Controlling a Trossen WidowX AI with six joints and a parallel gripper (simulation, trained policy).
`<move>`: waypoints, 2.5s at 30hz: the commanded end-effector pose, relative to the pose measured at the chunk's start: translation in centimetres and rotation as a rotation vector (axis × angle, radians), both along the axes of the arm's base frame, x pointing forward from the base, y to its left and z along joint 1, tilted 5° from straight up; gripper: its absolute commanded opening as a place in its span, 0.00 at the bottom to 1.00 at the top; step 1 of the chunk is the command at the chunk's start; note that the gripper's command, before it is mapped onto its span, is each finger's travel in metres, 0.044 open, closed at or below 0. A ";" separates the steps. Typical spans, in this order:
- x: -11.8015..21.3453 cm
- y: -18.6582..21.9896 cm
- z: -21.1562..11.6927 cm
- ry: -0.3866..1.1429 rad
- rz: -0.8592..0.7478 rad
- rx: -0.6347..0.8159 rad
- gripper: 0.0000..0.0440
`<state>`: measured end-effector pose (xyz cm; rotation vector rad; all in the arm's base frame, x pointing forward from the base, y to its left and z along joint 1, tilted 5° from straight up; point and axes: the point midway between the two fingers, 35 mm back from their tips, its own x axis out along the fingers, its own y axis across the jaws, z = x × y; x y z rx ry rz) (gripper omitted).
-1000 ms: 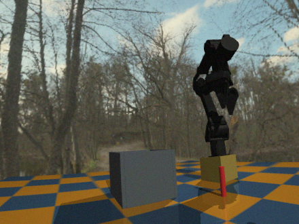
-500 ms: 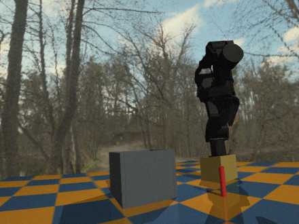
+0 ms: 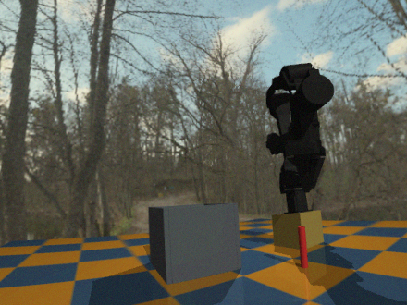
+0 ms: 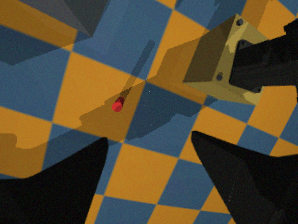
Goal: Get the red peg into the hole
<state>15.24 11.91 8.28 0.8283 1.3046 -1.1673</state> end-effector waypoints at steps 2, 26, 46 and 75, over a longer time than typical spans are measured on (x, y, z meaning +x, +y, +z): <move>0.3 -0.1 -1.6 0.019 0.017 0.000 0.83; 1.2 -1.5 -9.2 -0.004 0.014 0.025 0.72; 2.4 -1.6 -12.2 -0.037 0.011 0.032 0.16; 7.0 -0.2 -6.1 -0.222 -0.044 0.157 0.00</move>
